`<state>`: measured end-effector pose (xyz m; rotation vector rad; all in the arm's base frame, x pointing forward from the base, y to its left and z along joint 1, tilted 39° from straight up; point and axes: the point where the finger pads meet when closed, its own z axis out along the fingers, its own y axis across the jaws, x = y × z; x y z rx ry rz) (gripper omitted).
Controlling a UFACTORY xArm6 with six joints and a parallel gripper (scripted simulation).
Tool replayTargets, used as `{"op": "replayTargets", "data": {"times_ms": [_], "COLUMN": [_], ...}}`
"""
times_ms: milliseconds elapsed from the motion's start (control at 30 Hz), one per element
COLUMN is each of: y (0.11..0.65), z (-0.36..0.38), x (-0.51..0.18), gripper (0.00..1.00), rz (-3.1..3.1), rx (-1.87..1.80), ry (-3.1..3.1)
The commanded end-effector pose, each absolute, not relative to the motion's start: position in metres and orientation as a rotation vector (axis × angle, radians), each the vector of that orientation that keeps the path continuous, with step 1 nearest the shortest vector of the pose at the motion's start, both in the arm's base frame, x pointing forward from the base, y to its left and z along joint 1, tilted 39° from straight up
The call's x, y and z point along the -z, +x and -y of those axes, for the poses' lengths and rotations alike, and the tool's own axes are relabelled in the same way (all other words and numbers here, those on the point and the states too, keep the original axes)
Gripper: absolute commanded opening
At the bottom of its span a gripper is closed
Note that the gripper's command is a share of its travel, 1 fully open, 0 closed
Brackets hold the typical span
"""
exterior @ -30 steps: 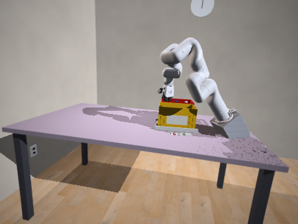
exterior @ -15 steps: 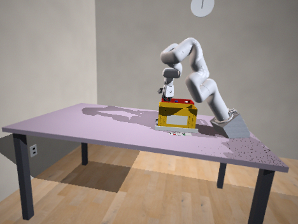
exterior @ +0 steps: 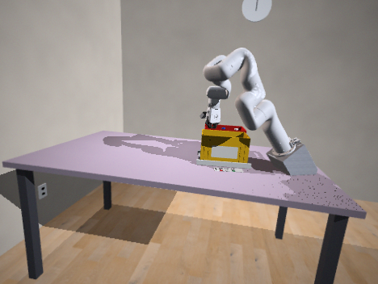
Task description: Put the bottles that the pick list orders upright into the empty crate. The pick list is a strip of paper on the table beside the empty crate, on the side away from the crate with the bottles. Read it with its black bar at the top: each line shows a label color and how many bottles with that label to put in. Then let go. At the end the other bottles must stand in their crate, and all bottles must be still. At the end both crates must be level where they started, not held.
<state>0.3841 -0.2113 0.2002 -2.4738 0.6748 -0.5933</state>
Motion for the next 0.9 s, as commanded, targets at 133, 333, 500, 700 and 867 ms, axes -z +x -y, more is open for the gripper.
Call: {"op": "replayTargets", "data": {"times_ms": [133, 333, 500, 700, 867], "y": [0.381, 0.376, 0.372, 0.368, 0.364], "z": [0.215, 0.218, 0.221, 0.223, 0.226], "x": [-0.207, -0.215, -0.220, -0.226, -0.233], "gripper": [0.00, 0.00, 0.00, 0.00, 0.00], "rz": [-0.675, -0.675, -0.675, -0.675, -0.675], "rx": [0.598, 0.598, 0.598, 0.598, 0.598], "ry": [-2.475, -2.475, -2.475, -2.475, -2.475]}}
